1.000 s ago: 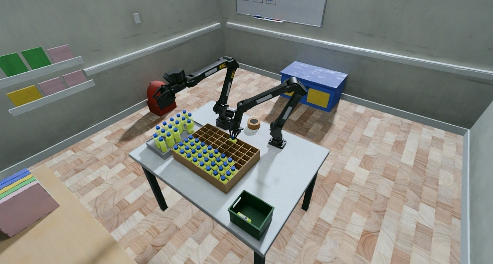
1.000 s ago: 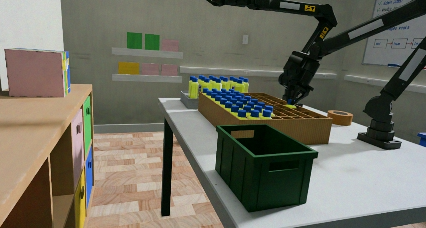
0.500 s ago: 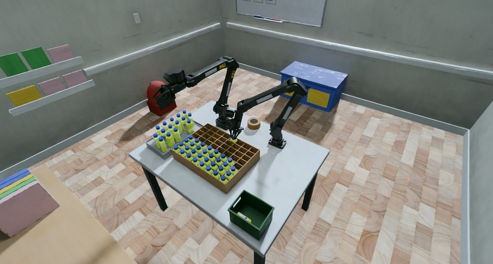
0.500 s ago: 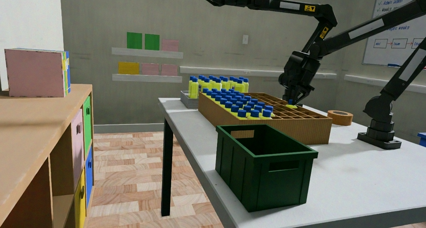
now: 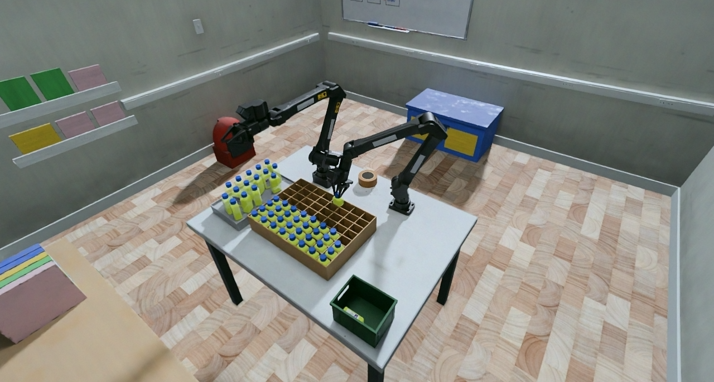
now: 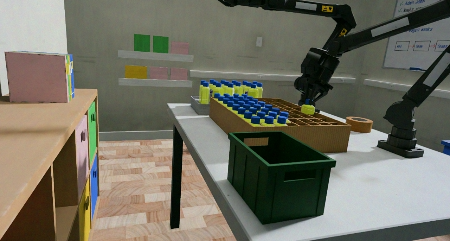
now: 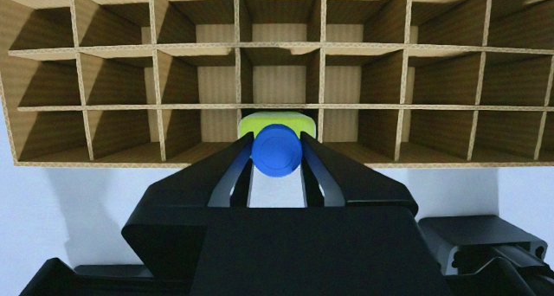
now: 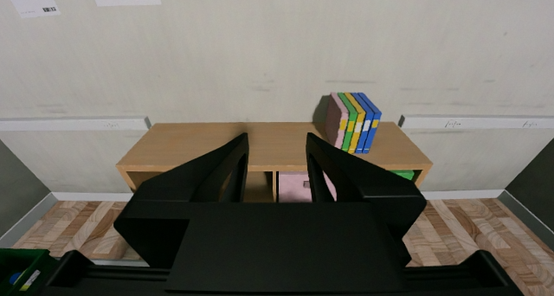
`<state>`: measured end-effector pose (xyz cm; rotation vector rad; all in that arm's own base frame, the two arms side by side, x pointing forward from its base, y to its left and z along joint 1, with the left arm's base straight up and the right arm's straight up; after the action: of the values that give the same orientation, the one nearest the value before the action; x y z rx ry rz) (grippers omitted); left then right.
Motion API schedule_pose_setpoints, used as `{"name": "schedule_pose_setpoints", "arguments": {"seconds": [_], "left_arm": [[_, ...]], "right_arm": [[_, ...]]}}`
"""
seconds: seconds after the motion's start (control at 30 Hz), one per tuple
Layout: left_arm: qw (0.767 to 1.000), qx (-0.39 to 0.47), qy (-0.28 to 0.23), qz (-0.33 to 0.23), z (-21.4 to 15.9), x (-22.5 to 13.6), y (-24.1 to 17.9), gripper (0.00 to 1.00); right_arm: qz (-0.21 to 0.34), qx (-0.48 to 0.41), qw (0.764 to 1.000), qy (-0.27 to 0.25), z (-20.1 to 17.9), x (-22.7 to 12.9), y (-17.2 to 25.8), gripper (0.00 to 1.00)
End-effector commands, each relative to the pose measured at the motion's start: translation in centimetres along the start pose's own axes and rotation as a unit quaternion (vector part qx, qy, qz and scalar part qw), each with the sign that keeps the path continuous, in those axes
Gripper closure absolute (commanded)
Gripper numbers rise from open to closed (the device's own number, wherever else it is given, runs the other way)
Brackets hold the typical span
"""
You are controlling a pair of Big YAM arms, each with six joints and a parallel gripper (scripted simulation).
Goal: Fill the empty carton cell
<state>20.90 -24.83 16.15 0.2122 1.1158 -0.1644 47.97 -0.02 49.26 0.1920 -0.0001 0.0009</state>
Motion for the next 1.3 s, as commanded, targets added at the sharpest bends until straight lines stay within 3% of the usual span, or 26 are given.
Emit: {"name": "schedule_pose_setpoints", "arguments": {"seconds": [0.0,1.27], "left_arm": [[0.999,-0.014,-0.034,-0.025,3.6,-3.1,-1.3,0.71],[0.998,-0.022,-0.043,-0.031,6.2,-9.1,-0.3,0.71]], "right_arm": [[-0.005,0.007,1.0,-0.014,0.9,-0.7,-0.4,0.58],[-0.005,0.007,1.0,-0.014,0.9,-0.7,-0.4,0.58]]}}
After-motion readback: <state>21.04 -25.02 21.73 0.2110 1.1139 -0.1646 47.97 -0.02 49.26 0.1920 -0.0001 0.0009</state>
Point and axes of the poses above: on each arm, the point where the finger pads meet when closed, its own x axis out along the fingers, its own y axis across the jaws, z = x × y, the point moved 4 cm from there along -x, back along the fingers, and after that the axes turned 11 degrees about x, right-handed, at the moved point
